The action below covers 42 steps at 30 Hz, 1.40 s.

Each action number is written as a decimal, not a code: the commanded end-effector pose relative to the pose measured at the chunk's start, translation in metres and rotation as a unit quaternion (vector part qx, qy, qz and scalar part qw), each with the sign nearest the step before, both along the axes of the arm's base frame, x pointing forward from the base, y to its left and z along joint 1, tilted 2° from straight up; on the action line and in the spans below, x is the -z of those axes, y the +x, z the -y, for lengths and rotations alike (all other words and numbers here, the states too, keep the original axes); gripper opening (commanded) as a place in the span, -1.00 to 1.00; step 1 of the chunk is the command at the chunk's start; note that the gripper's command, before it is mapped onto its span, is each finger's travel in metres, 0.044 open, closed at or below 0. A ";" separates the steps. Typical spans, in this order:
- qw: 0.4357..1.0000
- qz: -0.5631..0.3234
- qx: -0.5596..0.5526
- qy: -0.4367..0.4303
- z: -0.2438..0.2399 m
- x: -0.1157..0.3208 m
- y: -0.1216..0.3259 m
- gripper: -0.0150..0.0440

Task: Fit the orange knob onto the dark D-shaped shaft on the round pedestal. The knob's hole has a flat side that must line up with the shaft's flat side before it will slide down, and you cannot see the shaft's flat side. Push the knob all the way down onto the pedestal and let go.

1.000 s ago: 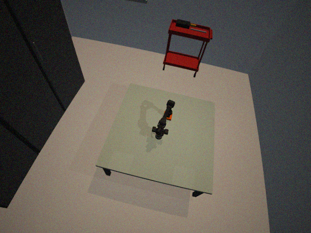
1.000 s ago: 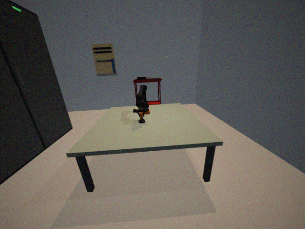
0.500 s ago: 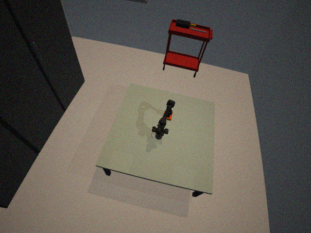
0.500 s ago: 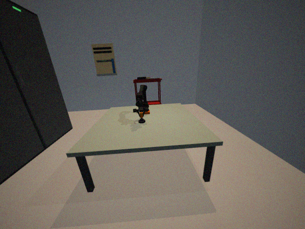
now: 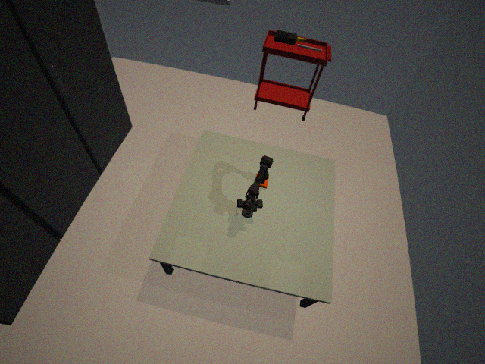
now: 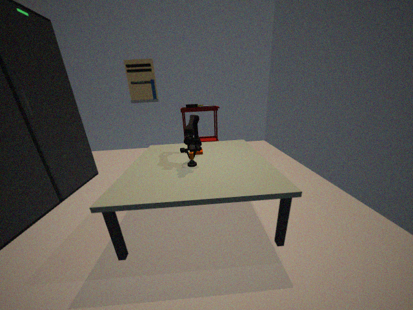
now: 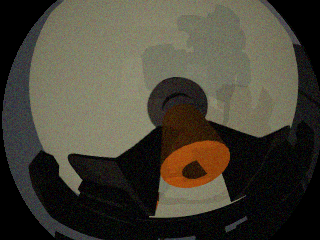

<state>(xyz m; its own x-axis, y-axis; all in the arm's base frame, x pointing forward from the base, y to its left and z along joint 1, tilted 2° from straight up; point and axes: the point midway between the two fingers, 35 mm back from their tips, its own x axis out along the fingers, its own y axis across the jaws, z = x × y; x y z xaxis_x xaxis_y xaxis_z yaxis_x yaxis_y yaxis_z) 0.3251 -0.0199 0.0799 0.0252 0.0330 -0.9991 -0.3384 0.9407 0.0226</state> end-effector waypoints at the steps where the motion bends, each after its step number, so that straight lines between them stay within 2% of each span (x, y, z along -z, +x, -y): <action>1: 1.000 0.003 -0.005 0.001 0.000 -0.003 0.003 -0.49; 30: 1.000 0.003 -0.005 0.001 0.000 -0.004 -0.002 -0.49; 37: 0.995 0.007 -0.104 -0.002 0.000 -0.004 -0.001 -0.49; 42: 0.994 0.007 -0.109 -0.002 0.000 -0.003 0.002 -0.49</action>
<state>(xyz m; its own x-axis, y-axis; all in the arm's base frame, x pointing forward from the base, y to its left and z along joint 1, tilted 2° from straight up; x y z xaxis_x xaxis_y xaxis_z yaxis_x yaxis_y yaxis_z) 0.3240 -0.0199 0.0805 0.0237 0.0332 -0.9992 -0.5078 0.8613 0.0166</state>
